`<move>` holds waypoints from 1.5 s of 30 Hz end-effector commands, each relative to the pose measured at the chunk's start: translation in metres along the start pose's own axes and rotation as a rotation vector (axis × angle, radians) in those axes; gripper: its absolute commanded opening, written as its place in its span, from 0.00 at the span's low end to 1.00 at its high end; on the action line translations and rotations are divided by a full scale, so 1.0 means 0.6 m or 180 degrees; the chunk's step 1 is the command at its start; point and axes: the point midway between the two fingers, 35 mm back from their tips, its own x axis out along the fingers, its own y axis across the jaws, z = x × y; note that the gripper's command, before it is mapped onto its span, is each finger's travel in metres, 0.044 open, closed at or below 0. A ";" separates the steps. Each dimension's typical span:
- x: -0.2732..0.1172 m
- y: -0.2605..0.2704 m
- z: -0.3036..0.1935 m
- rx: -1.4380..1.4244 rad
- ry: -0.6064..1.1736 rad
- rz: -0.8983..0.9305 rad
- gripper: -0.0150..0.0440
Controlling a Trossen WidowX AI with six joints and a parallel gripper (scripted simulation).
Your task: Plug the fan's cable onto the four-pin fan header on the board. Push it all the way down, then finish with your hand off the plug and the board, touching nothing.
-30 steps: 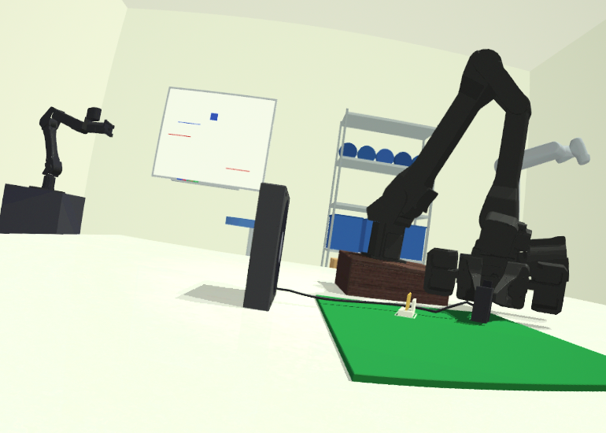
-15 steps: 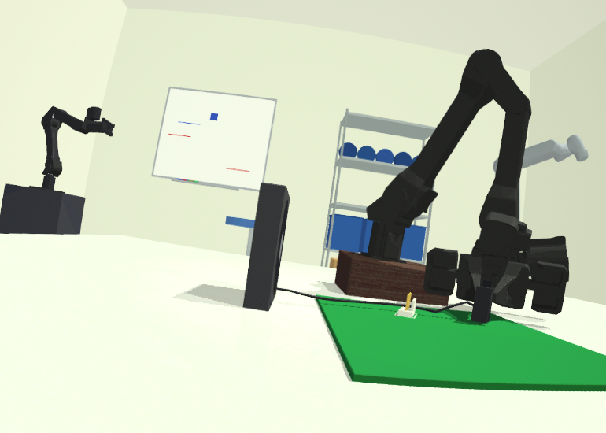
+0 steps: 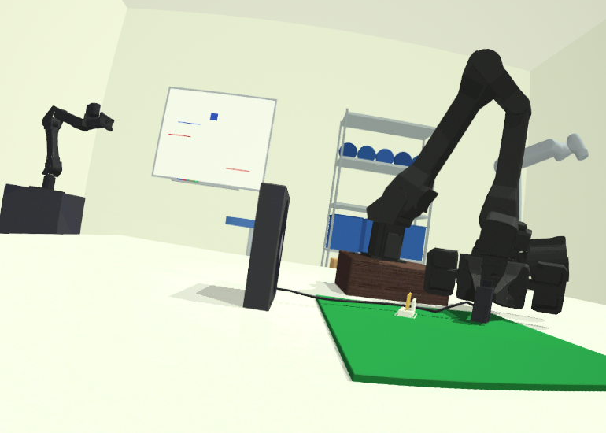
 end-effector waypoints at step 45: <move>0.020 0.015 -0.007 -0.0194 0.0419 -0.0144 0.98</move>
